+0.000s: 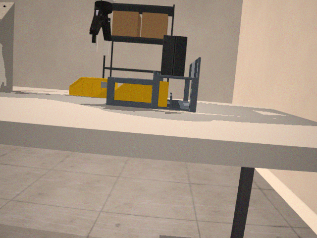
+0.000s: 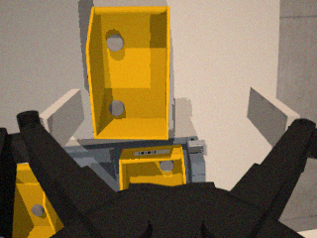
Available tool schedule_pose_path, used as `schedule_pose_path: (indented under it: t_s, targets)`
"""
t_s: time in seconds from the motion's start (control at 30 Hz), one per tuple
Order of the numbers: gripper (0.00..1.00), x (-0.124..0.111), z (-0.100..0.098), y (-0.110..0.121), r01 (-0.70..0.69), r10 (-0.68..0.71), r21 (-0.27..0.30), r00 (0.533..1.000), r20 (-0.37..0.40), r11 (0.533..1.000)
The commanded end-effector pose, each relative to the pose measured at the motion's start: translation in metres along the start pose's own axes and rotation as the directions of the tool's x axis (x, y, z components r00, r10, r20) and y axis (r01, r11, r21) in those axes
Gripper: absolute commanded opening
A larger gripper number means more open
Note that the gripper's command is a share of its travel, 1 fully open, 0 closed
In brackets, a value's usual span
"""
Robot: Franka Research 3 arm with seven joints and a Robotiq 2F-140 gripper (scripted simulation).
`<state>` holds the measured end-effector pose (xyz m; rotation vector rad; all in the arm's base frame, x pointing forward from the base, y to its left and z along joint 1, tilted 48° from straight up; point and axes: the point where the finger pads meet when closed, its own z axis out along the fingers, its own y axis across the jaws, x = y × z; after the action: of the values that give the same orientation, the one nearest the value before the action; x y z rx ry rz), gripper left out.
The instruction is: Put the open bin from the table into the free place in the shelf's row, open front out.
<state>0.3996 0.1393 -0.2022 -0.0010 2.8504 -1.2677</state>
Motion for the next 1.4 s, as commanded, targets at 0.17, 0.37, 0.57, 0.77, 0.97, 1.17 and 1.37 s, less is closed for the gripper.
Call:
schedule_pose_path:
  t_s: [0.17, 0.37, 0.57, 0.77, 0.97, 1.17, 1.37]
  targets:
    - [1.0, -0.0036, -0.0019, 0.0029, -0.019, 0.019, -0.007, 1.0, 0.012, 1.0]
    - [0.0, -0.0043, -0.0023, 0.0035, -0.021, 0.021, -0.007, 1.0, 0.015, 1.0]
    - [0.0, -0.0043, -0.0023, 0.0035, -0.021, 0.021, -0.007, 1.0, 0.015, 1.0]
    - [0.0, -0.0043, -0.0023, 0.0035, -0.021, 0.021, -0.007, 1.0, 0.015, 1.0]
    - [0.0, -0.0043, -0.0023, 0.0035, -0.021, 0.021, -0.007, 1.0, 0.015, 1.0]
    - [0.0, -0.0043, -0.0023, 0.0035, -0.021, 0.021, -0.007, 1.0, 0.015, 1.0]
    - [0.0, -0.0043, -0.0023, 0.0035, -0.021, 0.021, -0.007, 1.0, 0.015, 1.0]
